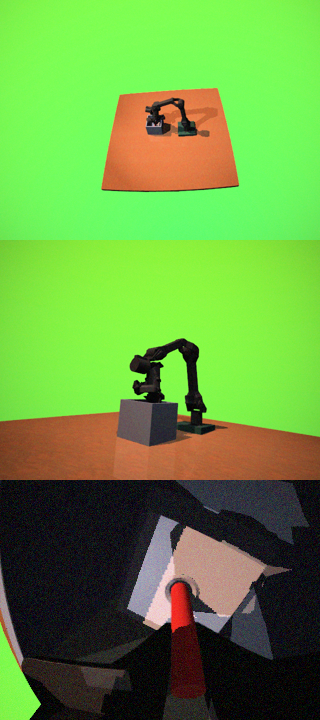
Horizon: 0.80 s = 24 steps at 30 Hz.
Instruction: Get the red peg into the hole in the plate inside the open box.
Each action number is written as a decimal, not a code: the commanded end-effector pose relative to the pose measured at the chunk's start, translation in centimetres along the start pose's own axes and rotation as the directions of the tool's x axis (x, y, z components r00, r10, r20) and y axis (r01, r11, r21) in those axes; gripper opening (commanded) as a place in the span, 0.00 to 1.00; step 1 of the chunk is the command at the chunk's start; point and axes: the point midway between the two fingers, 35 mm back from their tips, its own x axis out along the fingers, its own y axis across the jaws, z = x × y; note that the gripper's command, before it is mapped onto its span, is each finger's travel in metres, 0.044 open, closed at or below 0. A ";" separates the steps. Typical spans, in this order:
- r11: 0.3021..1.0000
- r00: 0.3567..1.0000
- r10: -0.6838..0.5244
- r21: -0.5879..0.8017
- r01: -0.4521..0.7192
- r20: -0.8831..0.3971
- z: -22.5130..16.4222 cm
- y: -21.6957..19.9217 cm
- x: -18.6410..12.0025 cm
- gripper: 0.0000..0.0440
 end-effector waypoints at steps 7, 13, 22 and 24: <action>0.998 0.999 -0.048 -0.028 0.048 -0.021 0.1 -0.6 1.8 0.32; 0.999 0.998 -0.039 -0.010 0.039 -0.054 0.6 -0.6 1.0 0.34; 1.000 0.996 0.014 -0.008 -0.014 -0.083 1.3 0.5 -0.6 0.36; 1.000 0.996 0.028 -0.008 -0.029 -0.089 1.5 0.8 -1.1 0.36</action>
